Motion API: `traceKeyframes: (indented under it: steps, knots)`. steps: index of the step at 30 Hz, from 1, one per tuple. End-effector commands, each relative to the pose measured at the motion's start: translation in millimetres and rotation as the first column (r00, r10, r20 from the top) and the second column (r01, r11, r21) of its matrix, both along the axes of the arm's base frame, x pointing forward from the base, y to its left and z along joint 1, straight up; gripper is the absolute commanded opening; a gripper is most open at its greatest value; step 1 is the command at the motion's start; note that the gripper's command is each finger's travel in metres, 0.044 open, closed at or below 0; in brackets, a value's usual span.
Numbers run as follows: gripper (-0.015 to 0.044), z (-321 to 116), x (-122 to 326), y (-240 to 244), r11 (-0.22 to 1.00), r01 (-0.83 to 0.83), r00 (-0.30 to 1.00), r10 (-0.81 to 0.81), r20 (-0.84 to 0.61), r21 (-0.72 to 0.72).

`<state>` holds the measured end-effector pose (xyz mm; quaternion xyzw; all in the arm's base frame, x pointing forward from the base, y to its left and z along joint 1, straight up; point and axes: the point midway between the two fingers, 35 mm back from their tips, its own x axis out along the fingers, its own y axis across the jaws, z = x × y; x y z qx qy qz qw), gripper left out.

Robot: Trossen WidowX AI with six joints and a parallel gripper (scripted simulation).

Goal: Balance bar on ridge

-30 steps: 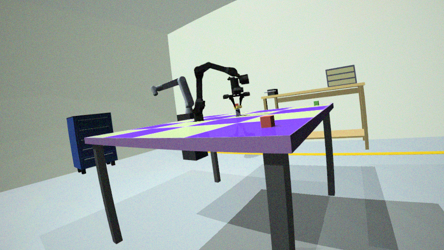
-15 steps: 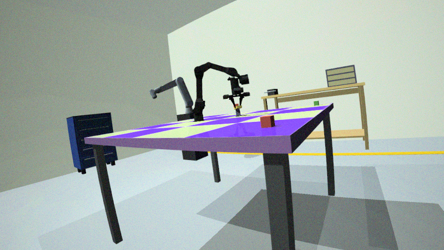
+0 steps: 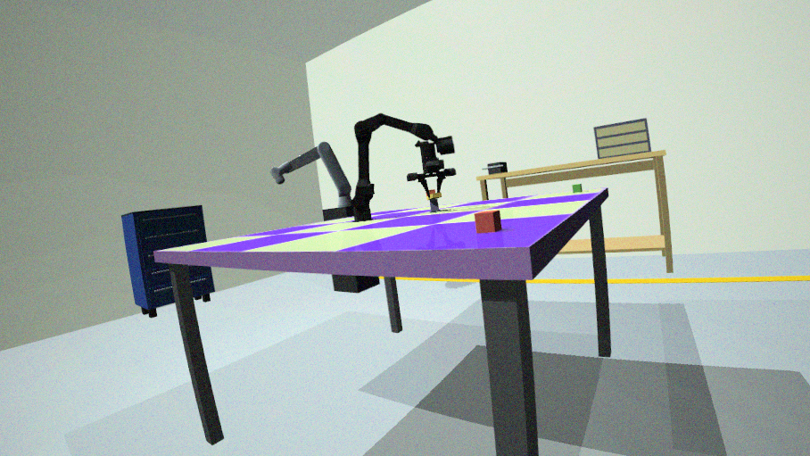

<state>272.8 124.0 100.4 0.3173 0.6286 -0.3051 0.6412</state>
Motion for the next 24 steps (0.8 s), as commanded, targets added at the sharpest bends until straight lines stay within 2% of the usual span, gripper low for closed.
traceKeyframes:
  steps: [1, 24]
  knots:
    - [0.0, -0.2, 0.0, 0.6, 1.0, 0.003, 1.0, -0.003, 0.0, 0.003]
    - [0.0, -2.1, -0.2, 0.5, 1.0, 0.003, 1.0, -0.003, 0.0, 0.003]
